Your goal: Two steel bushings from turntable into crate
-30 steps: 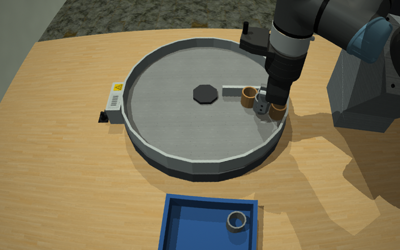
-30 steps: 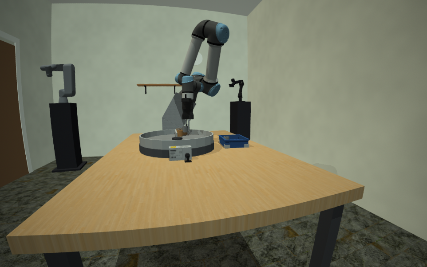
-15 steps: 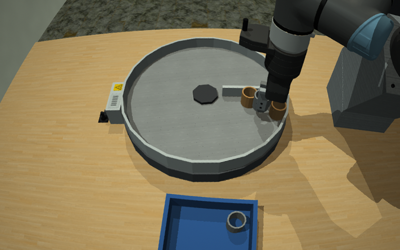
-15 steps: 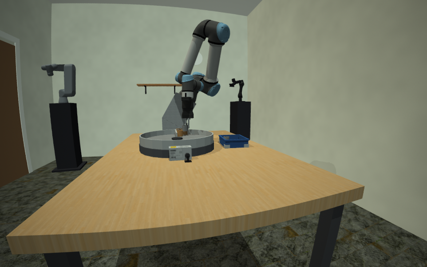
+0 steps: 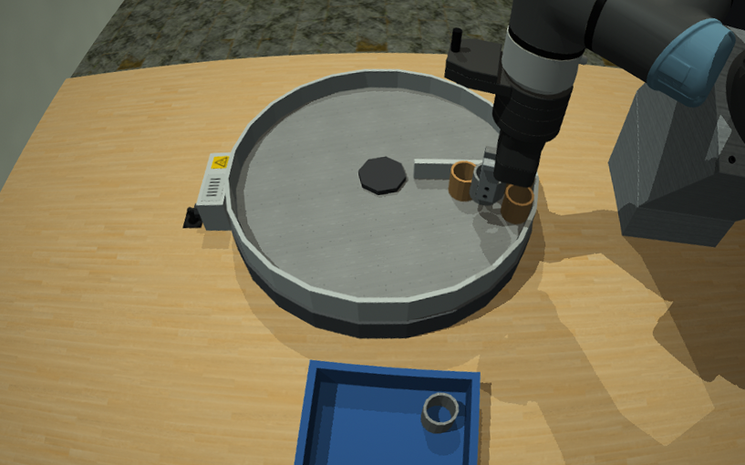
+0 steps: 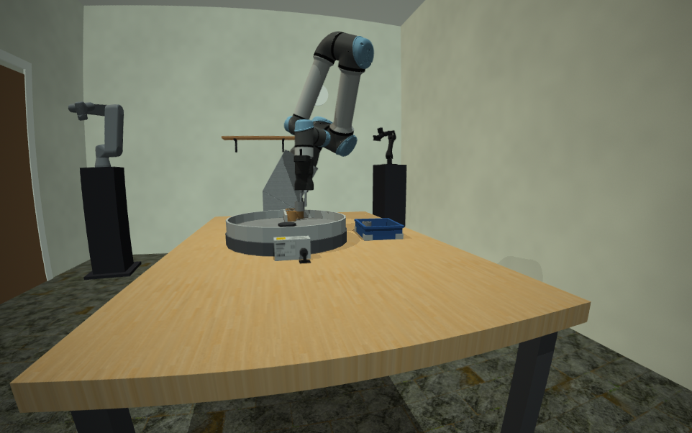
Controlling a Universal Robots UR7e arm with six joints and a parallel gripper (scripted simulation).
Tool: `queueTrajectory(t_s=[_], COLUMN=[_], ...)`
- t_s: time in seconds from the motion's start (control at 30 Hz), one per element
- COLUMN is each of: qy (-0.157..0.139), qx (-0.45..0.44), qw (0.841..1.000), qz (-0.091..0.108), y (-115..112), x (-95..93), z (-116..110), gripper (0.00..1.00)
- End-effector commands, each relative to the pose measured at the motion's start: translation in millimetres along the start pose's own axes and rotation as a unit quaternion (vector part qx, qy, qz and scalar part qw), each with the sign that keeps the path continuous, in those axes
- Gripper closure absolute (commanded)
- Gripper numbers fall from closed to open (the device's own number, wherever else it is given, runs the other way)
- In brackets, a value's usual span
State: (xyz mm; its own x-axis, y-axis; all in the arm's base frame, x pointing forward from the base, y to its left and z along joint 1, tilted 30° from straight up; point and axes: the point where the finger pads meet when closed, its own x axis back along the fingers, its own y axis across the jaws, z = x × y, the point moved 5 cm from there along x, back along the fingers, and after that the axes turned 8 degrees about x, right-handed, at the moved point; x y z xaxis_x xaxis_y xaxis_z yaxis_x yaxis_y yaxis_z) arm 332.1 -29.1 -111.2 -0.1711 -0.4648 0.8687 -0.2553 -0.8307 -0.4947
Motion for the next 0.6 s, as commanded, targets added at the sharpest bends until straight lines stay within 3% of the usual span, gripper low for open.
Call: queueTrajectory(t_s=[0.0, 0.57], qy=[-0.002, -0.001], qx=[-0.001, 0.000], qw=[1.000, 1.000], qz=[0.001, 0.000], y=[-0.5, 0.0], x=[1.4, 8.8], z=[-1.7, -0.1], gripper=[1.00, 1.00])
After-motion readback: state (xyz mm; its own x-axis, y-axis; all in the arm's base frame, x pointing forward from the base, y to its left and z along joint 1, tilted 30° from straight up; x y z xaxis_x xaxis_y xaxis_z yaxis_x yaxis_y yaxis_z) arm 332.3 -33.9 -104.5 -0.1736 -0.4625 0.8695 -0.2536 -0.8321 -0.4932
